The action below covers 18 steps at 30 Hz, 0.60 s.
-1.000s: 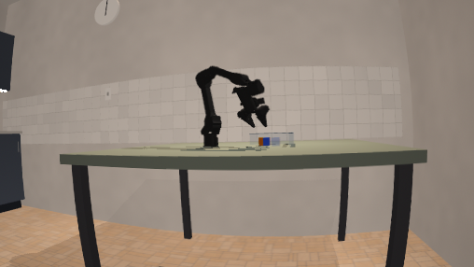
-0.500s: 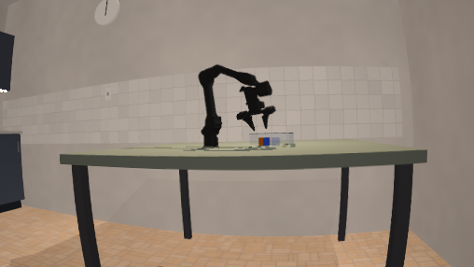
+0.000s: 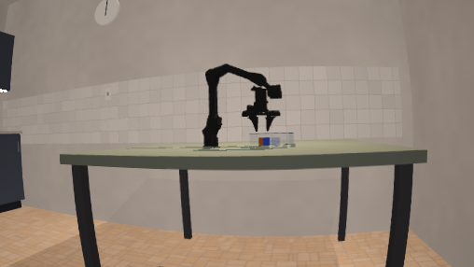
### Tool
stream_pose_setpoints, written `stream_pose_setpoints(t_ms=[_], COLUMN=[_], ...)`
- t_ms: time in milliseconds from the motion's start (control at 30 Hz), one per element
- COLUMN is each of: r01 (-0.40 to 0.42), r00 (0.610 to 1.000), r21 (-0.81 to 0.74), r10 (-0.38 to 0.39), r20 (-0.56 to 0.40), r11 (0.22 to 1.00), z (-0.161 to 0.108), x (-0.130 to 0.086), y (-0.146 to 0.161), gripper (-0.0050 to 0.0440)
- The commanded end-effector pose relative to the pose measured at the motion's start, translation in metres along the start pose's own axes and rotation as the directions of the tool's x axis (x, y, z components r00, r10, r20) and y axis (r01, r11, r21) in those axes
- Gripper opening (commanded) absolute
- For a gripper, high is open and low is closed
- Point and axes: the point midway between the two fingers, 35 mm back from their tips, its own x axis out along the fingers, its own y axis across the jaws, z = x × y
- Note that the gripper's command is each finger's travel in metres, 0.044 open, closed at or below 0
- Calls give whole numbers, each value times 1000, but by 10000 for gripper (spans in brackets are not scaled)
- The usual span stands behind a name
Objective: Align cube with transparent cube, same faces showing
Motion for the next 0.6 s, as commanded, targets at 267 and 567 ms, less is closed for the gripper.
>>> stream_pose_setpoints(t_ms=[267,567], r01=[7,7], r00=[1000,1000], r21=[-34,-34], r10=[-8,-8], r20=[-21,-21], r11=[999,999], z=[-3,-3], x=[2,15], y=[-4,-4], gripper=[280,280])
